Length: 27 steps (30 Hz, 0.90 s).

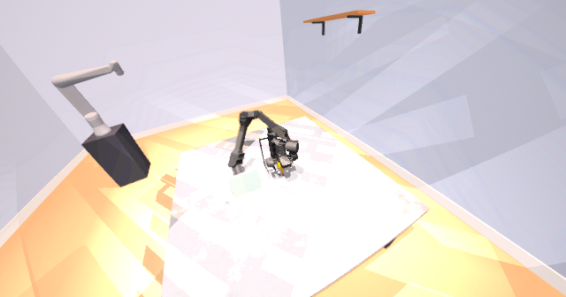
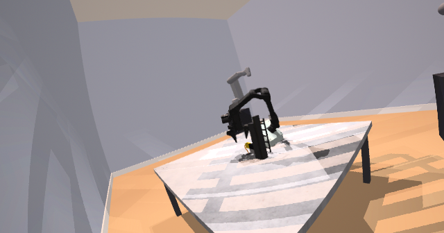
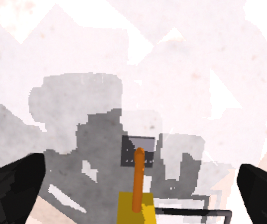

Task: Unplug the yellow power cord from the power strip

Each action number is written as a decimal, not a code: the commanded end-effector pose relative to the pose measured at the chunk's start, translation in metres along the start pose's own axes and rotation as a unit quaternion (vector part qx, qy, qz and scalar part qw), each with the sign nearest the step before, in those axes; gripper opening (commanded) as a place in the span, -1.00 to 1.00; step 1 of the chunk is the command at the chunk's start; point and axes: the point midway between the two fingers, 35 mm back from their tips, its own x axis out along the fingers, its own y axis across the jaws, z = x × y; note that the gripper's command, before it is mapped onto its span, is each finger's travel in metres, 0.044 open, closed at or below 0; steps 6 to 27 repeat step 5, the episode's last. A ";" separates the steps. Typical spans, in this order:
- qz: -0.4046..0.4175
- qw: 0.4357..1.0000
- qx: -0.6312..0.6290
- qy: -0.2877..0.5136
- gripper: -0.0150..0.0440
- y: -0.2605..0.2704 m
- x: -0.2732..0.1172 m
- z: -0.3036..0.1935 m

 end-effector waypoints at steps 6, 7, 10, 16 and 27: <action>-0.002 1.000 -0.001 -0.001 1.00 -0.001 0.000 0.000; -0.002 1.000 -0.001 -0.001 1.00 -0.001 0.000 0.000; -0.002 1.000 -0.001 -0.001 1.00 -0.001 0.000 0.000; -0.002 1.000 -0.001 -0.001 1.00 -0.001 0.000 0.000; -0.002 1.000 -0.001 -0.001 1.00 -0.001 0.000 0.000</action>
